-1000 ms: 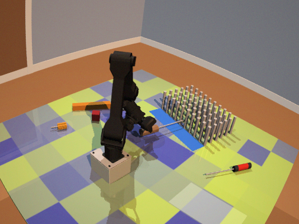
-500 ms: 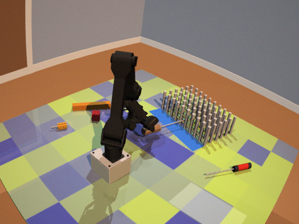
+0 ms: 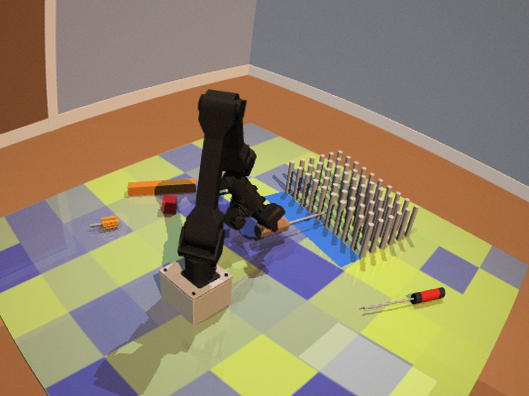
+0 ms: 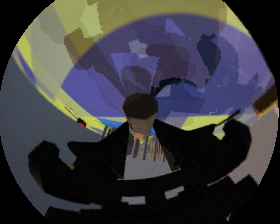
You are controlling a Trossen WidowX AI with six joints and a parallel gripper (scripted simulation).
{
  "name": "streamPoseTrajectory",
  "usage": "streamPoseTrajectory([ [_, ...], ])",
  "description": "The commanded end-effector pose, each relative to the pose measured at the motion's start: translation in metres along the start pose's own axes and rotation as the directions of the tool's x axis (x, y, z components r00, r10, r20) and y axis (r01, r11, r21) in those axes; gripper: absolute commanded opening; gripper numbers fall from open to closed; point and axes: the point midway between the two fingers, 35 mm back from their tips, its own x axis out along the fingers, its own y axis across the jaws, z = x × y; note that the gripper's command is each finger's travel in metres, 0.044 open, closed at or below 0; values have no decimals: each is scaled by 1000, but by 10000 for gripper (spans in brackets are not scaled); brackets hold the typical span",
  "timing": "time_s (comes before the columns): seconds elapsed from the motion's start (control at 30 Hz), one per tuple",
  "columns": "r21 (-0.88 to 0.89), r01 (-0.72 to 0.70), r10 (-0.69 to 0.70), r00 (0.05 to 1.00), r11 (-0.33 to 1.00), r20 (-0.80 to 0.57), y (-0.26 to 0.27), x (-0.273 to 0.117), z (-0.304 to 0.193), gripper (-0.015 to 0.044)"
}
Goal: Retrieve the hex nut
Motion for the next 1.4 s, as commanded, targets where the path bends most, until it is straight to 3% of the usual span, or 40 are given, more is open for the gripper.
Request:
streamPoseTrajectory([
  [0.0, 4, 7, -7, 1000, 1000, -10, -2, 1, -7, 0],
  [1.37, 5, 7, -7, 1000, 1000, -14, -2, 20, -38, 0],
])
